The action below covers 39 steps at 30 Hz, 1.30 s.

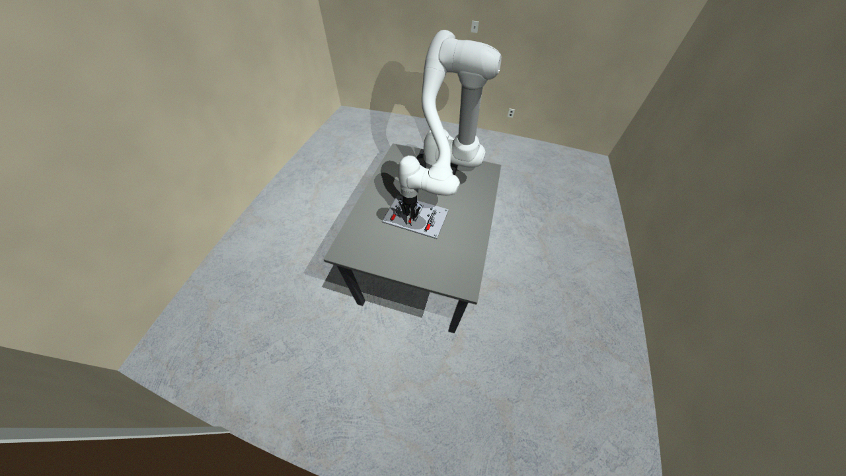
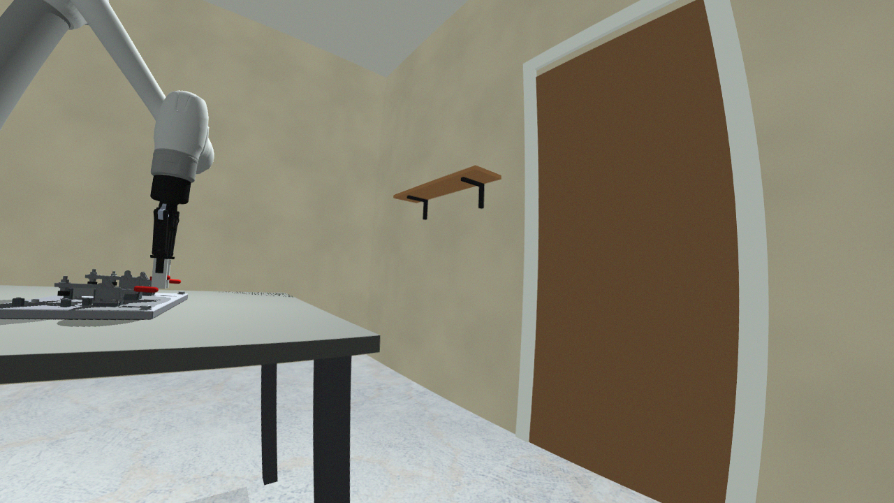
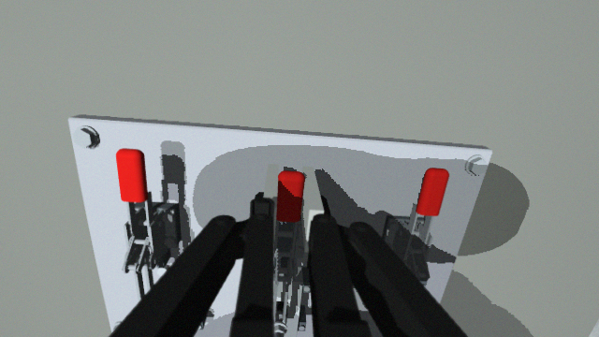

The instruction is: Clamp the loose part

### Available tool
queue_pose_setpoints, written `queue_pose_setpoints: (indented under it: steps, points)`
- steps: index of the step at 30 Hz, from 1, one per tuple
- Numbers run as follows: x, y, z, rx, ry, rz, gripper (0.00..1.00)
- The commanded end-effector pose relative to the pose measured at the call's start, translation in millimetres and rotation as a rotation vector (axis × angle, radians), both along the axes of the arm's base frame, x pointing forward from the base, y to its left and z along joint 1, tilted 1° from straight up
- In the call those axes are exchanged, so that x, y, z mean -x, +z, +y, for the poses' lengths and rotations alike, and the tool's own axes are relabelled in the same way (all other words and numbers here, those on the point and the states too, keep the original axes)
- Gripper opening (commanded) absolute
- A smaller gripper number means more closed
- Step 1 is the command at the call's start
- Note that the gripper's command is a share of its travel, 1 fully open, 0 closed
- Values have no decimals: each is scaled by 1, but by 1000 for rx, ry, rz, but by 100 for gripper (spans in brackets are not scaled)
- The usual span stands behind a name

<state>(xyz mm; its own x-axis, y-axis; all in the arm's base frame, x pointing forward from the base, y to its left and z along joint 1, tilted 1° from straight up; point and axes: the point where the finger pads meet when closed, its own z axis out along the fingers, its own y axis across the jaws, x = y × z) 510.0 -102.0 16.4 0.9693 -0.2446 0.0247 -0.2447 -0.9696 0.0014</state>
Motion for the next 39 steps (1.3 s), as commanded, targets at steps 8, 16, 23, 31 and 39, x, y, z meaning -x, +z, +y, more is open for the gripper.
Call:
queue_pose_setpoints:
  steps: [8,16,23,31,39]
  points:
    - [0,-1,0,0,0,1,10]
    - [-1,-4,0,0,0,1,10]
    - [-2,-6,0,0,0,1,10]
    - [-2,-6,0,0,0,1,10]
    - [-2,-6,0,0,0,1,10]
